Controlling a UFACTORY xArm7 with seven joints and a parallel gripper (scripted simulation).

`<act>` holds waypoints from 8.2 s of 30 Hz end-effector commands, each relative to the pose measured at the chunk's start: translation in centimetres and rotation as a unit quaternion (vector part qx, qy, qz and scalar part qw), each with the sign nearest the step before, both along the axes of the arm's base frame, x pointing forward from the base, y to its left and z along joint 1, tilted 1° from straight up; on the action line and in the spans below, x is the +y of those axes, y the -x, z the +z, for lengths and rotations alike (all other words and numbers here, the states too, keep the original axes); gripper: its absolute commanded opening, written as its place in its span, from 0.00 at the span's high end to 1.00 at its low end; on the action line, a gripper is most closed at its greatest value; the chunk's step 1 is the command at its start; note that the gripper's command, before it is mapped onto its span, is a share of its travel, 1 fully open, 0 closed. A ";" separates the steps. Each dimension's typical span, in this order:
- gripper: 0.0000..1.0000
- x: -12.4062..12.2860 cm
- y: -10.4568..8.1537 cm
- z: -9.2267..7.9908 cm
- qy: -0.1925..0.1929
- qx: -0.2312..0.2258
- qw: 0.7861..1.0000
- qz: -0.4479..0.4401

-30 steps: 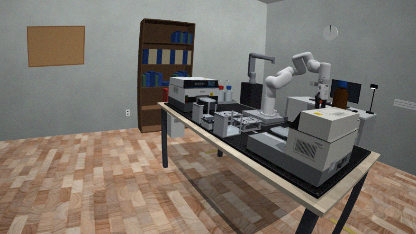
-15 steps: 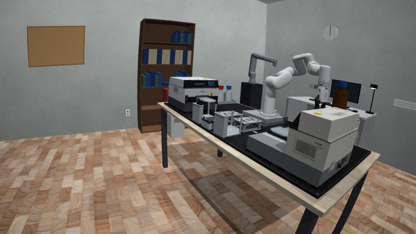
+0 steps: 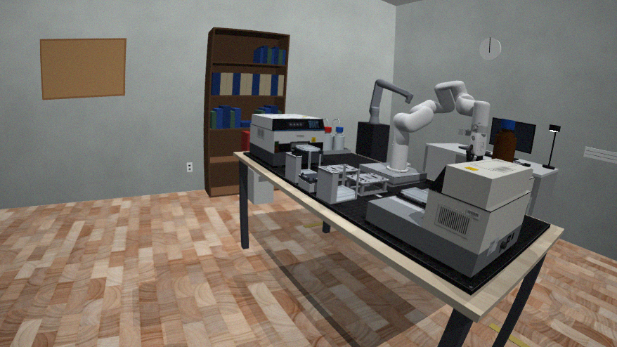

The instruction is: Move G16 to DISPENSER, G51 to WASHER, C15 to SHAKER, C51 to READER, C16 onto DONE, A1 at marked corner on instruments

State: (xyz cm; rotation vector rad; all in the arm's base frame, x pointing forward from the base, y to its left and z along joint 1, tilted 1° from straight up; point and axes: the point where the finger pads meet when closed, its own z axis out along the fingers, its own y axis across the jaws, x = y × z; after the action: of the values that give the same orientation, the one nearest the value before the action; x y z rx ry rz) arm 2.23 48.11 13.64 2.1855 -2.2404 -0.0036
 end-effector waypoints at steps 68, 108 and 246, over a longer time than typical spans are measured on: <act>0.00 0.1 0.0 -5.9 -0.002 0.000 1.000 0.000; 0.00 0.1 0.0 -7.8 -0.002 0.000 1.000 0.000; 1.00 0.1 0.0 -7.4 -0.002 0.000 1.000 0.000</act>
State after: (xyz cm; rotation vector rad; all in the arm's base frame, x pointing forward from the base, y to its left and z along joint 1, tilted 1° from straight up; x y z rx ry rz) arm 2.16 48.06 5.89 2.1854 -2.2403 -0.0037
